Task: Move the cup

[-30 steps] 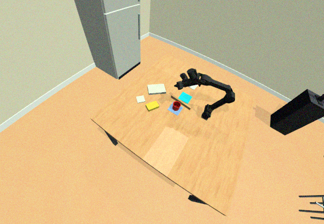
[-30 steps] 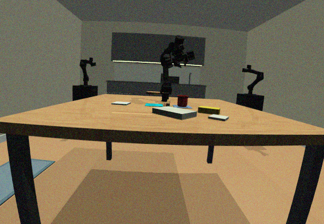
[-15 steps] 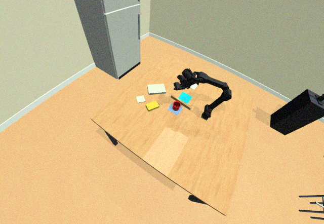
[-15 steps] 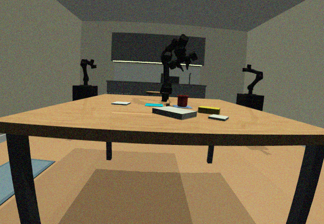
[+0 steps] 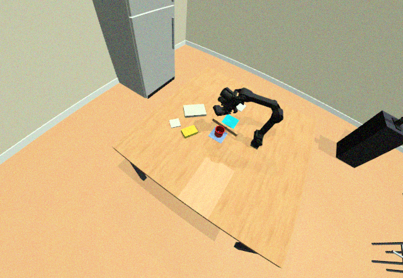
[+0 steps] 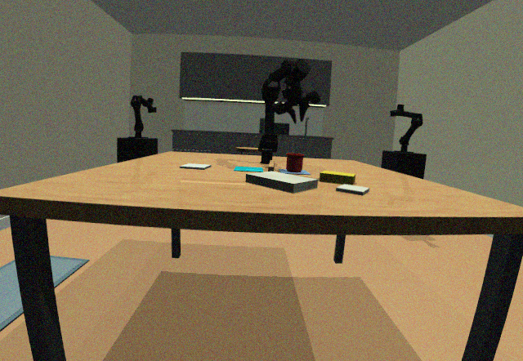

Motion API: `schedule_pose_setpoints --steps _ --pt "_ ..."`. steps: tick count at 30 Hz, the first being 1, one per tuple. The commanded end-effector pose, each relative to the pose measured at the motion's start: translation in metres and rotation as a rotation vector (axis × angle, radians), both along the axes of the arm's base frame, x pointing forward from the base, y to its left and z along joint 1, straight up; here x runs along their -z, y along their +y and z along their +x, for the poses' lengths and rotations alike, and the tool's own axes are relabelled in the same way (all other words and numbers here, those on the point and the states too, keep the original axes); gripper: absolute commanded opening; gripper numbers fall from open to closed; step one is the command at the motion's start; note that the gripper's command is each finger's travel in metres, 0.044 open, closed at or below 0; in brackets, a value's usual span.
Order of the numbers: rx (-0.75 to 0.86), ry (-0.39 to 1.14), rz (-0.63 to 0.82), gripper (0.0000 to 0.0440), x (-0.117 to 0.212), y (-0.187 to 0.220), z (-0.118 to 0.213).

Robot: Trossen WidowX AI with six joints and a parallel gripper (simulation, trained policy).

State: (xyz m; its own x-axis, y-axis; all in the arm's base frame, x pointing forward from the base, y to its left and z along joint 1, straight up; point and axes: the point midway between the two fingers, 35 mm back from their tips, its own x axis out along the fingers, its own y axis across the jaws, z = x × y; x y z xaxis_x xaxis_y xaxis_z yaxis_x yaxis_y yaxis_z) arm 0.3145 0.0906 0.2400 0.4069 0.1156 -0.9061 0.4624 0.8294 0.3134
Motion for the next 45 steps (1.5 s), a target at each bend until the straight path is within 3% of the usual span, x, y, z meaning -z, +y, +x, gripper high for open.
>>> schedule_pose_setpoints --steps 1,22,45 --pt "0.019 0.057 -0.016 0.0116 0.008 -0.001 -0.002" --pt "0.073 0.379 -0.137 0.0141 0.067 -0.011 -0.025" --pt "0.096 0.524 -0.221 0.017 0.141 -0.015 -0.039"
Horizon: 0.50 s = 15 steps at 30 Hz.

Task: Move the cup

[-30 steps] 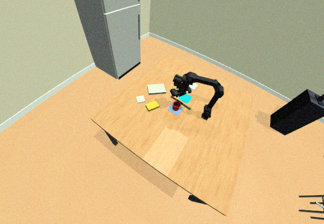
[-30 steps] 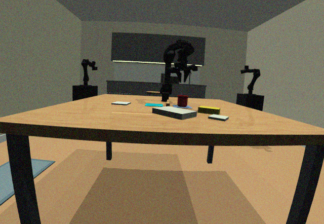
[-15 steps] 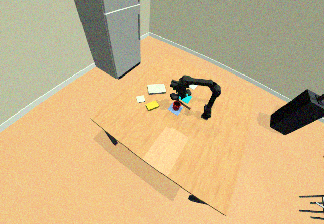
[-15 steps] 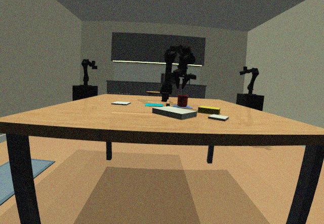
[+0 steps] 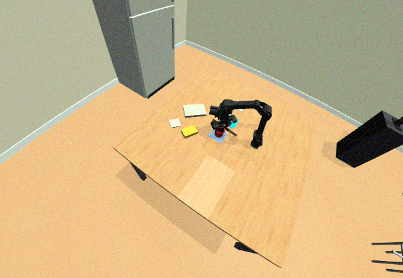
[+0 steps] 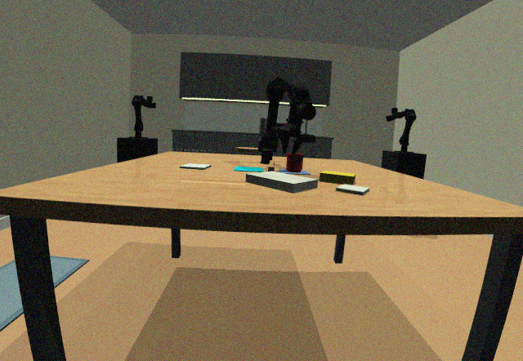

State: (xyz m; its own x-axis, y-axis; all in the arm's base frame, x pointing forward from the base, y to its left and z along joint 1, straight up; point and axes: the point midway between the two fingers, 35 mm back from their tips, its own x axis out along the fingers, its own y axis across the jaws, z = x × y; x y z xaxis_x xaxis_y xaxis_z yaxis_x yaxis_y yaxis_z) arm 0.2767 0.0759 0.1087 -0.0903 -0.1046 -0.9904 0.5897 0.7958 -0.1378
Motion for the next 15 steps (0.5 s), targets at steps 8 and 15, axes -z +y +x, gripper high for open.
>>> schedule_pose_setpoints --steps 8,15 --pt "-0.043 0.041 -0.012 0.017 0.039 -0.001 -0.006" --pt "-0.1 0.044 -0.009 0.0031 0.054 -0.002 -0.008"
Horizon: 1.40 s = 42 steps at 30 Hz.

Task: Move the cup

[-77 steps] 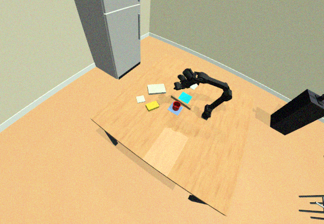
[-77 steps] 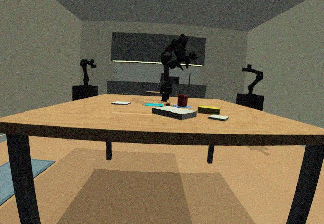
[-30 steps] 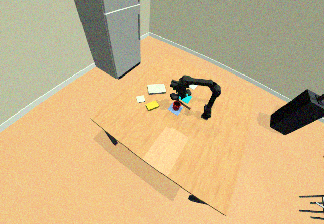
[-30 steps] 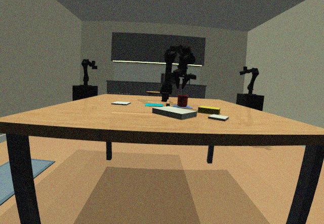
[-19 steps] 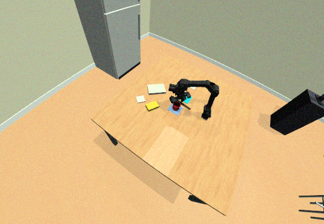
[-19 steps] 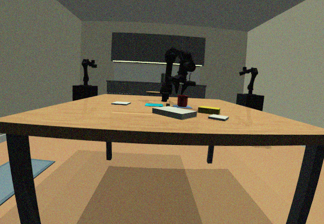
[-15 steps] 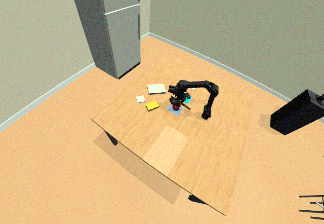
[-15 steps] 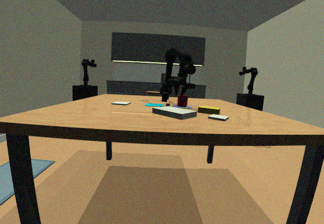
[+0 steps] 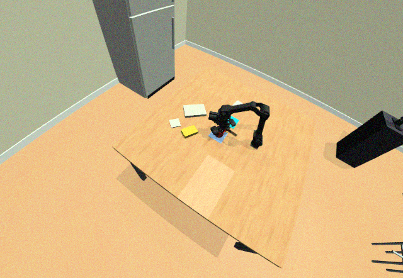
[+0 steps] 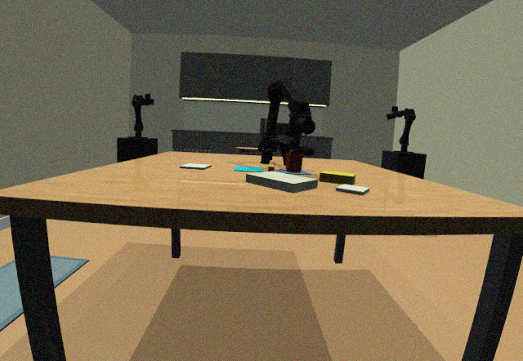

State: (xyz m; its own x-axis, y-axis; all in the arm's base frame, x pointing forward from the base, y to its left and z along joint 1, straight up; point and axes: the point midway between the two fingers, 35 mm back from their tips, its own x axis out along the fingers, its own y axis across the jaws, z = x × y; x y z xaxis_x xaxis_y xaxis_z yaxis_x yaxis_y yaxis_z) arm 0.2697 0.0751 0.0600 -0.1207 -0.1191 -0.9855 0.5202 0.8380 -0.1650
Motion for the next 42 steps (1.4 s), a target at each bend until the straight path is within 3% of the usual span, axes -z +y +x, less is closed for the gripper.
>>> schedule_pose_setpoints --steps 1,17,42 --pt "-0.028 0.002 -0.002 0.0014 0.005 -0.002 -0.001" --pt "0.005 -0.054 0.025 0.0 -0.022 -0.006 0.002" --pt "0.208 -0.214 0.063 0.0 -0.091 -0.04 0.016"
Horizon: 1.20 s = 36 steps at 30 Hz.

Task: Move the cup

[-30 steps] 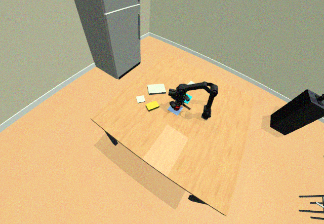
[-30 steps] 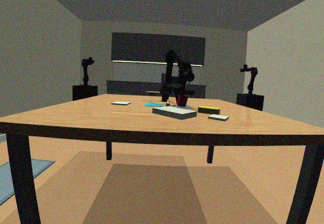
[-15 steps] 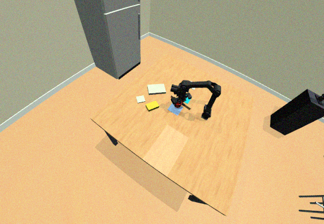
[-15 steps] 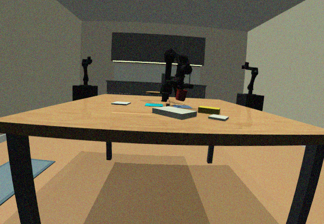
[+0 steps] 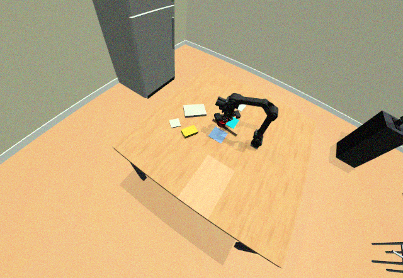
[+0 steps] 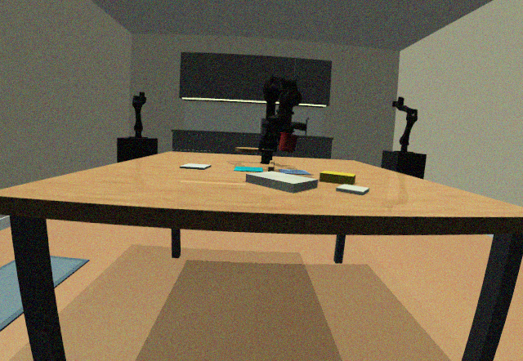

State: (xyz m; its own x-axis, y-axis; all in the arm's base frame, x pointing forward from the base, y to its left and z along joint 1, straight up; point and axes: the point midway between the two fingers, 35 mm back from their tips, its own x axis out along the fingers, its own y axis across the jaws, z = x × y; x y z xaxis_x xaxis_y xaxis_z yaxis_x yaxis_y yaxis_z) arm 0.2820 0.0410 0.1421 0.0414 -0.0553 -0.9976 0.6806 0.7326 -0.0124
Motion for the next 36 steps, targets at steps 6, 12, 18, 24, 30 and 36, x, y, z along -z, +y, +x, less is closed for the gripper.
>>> schedule_pose_setpoints --steps 6,12,18,24,30,36 --pt "0.069 -0.08 0.003 0.0 -0.014 -0.023 0.011" --pt "0.112 -0.117 -0.002 0.0 -0.017 -0.042 0.016" --pt "0.154 -0.144 -0.01 0.0 -0.016 -0.061 0.018" --pt "0.192 -0.161 -0.018 0.0 -0.011 -0.079 0.018" --pt "0.227 -0.171 -0.026 0.0 -0.002 -0.095 0.016" --pt "0.258 -0.175 -0.034 0.0 0.008 -0.109 0.013"
